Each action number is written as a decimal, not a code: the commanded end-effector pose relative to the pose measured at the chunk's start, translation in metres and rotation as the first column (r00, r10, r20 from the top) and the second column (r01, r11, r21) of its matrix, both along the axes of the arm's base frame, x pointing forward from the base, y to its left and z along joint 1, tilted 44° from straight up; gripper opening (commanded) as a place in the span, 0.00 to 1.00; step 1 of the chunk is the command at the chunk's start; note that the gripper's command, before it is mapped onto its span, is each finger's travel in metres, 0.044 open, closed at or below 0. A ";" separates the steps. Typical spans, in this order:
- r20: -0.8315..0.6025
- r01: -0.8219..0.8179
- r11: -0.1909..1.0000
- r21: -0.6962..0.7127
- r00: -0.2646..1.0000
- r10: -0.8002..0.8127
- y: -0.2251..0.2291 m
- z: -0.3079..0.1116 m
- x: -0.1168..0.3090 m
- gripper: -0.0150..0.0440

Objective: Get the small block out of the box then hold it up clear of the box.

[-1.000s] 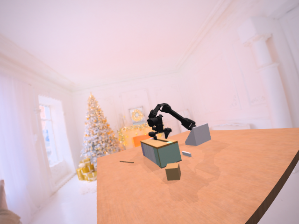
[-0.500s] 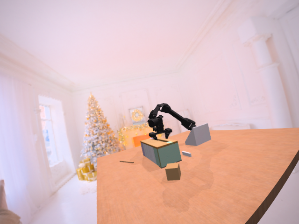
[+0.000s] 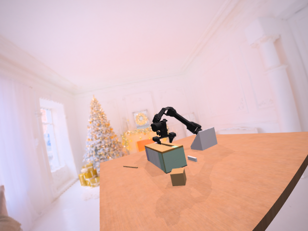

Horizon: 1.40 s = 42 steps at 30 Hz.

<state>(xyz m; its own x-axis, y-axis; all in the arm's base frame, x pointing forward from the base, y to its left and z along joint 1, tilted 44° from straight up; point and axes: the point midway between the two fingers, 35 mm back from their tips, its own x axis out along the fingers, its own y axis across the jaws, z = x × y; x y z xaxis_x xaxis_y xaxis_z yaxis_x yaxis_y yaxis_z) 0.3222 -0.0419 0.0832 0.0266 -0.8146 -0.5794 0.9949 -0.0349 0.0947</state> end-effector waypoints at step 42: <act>0.511 0.202 0.954 0.219 0.809 -0.289 -0.001 0.086 -0.024 0.74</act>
